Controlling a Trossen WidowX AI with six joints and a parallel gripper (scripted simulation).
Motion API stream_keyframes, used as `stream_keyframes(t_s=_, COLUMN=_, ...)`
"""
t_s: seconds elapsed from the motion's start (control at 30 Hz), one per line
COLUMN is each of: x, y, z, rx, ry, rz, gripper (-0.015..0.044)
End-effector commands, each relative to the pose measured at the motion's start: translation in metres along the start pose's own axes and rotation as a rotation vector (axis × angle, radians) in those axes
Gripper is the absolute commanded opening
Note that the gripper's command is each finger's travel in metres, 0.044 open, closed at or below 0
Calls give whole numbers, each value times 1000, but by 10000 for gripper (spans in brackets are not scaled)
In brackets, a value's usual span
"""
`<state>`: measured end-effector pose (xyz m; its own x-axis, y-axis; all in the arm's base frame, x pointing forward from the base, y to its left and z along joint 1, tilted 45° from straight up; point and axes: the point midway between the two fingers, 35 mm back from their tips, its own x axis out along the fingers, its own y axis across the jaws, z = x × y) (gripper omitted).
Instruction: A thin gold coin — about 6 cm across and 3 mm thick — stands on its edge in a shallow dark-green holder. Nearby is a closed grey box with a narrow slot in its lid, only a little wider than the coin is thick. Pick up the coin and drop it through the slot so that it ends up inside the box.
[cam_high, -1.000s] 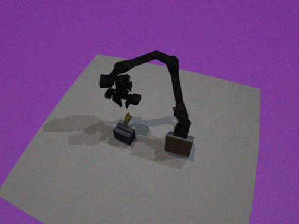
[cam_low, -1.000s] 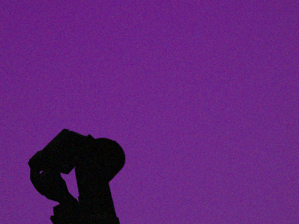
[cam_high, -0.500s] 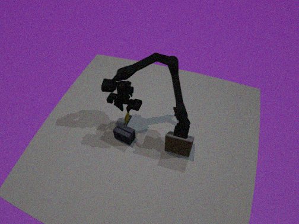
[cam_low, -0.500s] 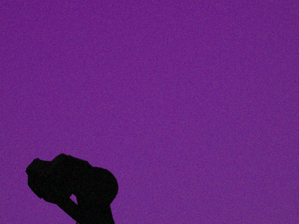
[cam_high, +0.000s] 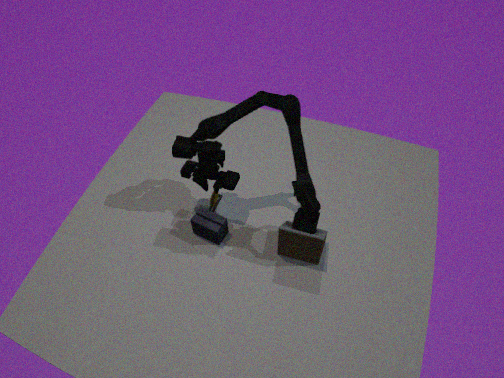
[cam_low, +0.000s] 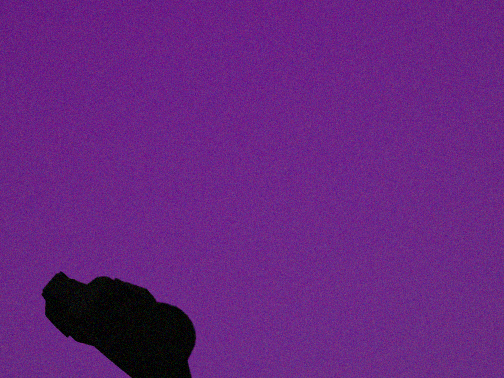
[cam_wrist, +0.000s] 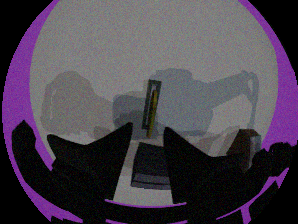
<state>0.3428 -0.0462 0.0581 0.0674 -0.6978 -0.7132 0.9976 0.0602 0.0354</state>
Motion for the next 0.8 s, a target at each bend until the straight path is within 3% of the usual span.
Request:
stream_keyframes(t_s=0.0, x=9, y=-1, z=0, rx=-9, ry=-3, rz=-5, gripper=161)
stream_keyframes(t_s=0.77, x=46, y=-2, z=1, rx=-4, ry=-7, rz=-3, gripper=161)
